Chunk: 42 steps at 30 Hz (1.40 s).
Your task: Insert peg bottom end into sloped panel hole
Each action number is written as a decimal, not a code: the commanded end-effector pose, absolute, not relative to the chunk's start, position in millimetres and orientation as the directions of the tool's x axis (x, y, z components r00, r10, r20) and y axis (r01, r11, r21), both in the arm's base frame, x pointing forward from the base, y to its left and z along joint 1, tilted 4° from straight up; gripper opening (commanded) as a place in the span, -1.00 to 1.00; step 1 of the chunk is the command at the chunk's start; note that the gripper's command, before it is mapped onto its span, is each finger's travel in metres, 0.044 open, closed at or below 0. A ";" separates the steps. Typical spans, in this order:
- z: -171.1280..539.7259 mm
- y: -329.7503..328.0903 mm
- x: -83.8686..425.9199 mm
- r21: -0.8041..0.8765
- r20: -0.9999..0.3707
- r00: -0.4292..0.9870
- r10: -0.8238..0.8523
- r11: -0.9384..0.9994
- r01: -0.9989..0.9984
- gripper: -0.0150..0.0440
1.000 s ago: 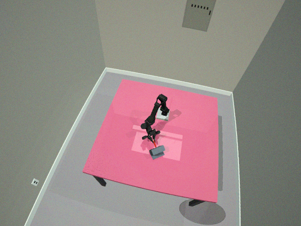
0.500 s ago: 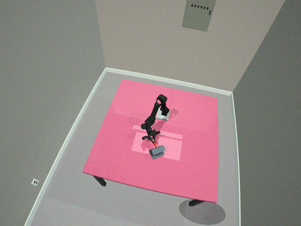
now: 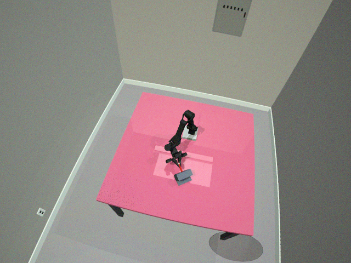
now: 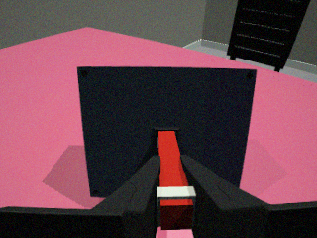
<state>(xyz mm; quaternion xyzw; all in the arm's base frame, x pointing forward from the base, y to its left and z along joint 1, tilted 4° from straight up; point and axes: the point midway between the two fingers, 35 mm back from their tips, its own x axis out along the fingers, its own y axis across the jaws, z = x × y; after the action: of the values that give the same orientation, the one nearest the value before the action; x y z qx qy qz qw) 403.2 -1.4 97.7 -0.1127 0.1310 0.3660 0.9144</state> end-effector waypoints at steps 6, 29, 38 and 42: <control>94.1 -0.6 405.1 -0.101 -0.327 0.698 0.638 0.710 -0.697 -0.49; 91.9 8.8 414.1 -0.101 -0.325 0.698 0.638 0.710 -0.696 -0.49; 90.5 12.7 417.9 -0.101 -0.325 0.698 0.638 0.710 -0.696 -0.49; 89.8 14.1 419.4 -0.101 -0.325 0.698 0.638 0.710 -0.696 -0.49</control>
<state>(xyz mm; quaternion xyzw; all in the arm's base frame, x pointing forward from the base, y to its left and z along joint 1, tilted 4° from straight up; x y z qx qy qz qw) 417.4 12.0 92.6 -0.1115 0.1321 0.3635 0.9154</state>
